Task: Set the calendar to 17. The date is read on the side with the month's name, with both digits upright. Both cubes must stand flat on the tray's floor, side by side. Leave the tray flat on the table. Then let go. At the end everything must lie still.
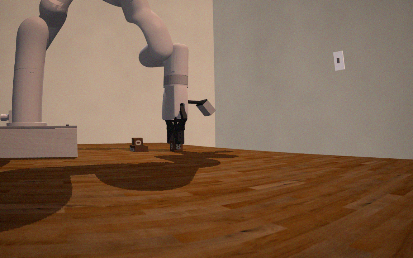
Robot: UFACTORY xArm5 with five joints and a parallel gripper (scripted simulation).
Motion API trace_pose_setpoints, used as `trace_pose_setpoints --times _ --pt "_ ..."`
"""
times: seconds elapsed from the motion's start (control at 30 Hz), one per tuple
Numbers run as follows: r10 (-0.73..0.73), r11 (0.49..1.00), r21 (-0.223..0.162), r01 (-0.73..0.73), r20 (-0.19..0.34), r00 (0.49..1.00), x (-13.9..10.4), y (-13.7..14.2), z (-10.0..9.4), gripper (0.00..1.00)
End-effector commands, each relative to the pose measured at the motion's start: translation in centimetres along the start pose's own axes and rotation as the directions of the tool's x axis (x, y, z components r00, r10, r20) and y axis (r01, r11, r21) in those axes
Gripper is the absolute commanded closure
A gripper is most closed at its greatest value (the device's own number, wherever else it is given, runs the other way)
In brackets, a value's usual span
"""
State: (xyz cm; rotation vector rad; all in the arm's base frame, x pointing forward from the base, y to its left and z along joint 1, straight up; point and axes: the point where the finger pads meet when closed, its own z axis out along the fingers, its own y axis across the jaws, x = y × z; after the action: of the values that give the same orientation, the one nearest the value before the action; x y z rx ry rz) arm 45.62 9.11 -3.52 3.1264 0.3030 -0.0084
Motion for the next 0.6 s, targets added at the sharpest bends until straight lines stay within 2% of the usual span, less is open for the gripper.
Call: trace_pose_setpoints --times 0.0,0.23,0.57 --pt "0.0 1.0 0.0 0.0 -0.005 1.0 0.2 0.0 0.8 0.53" --pt "0.0 1.0 0.0 0.0 -0.005 1.0 0.2 0.0 1.7 0.53" --pt "0.0 1.0 0.0 0.0 -0.005 1.0 0.2 0.0 1.8 0.53"
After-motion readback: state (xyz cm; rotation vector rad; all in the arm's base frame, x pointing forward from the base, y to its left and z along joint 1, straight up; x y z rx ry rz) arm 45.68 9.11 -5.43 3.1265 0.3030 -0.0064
